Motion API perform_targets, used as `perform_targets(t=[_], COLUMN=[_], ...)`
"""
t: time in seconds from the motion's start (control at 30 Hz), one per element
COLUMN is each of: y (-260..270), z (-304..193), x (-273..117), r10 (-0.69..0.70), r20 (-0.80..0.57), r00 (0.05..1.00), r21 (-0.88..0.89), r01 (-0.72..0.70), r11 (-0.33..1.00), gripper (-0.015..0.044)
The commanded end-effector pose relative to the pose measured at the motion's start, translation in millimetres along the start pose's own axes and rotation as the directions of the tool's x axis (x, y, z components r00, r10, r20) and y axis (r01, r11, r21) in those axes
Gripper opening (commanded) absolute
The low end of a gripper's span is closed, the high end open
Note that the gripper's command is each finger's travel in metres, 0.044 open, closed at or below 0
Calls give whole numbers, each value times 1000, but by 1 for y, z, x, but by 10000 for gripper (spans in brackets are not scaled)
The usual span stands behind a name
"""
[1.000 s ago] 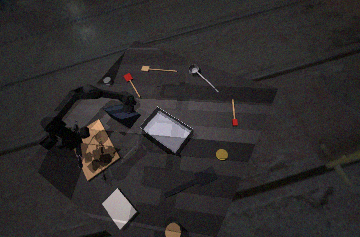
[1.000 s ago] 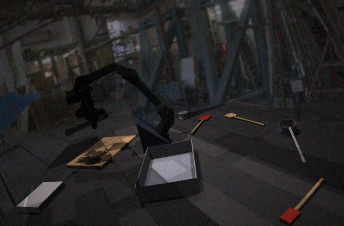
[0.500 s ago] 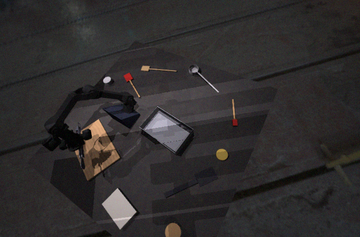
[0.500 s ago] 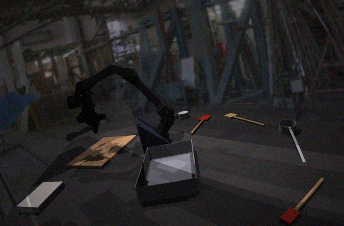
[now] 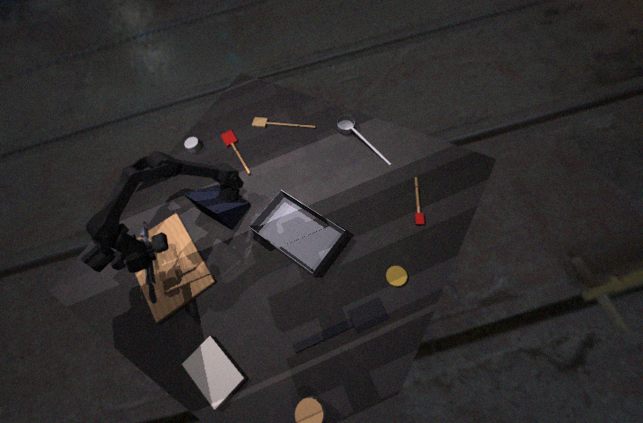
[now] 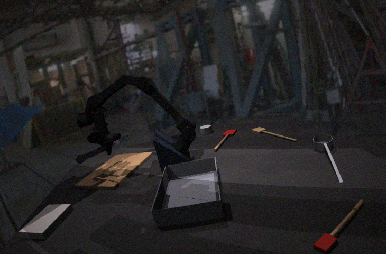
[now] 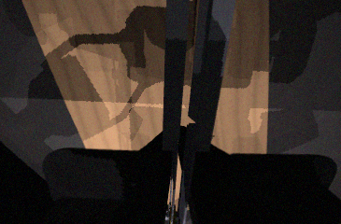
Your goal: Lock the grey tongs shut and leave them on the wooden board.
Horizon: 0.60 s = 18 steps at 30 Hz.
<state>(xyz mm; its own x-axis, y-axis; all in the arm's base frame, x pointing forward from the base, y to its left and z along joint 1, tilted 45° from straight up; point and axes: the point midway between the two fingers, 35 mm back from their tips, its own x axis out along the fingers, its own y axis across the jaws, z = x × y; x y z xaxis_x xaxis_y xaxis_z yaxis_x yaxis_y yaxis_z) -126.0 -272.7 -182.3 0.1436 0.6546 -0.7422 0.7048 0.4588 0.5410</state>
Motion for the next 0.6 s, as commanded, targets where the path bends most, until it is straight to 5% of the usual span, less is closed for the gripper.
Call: perform_targets(t=[0.0,0.57], y=[1,4], z=[-1,-3], x=[8,36], r10=[0,0], r20=[-3,-4], r00=[1000,1000], r21=[-4,-4], r01=[0,0], r11=[1000,1000], gripper=[-150,-150])
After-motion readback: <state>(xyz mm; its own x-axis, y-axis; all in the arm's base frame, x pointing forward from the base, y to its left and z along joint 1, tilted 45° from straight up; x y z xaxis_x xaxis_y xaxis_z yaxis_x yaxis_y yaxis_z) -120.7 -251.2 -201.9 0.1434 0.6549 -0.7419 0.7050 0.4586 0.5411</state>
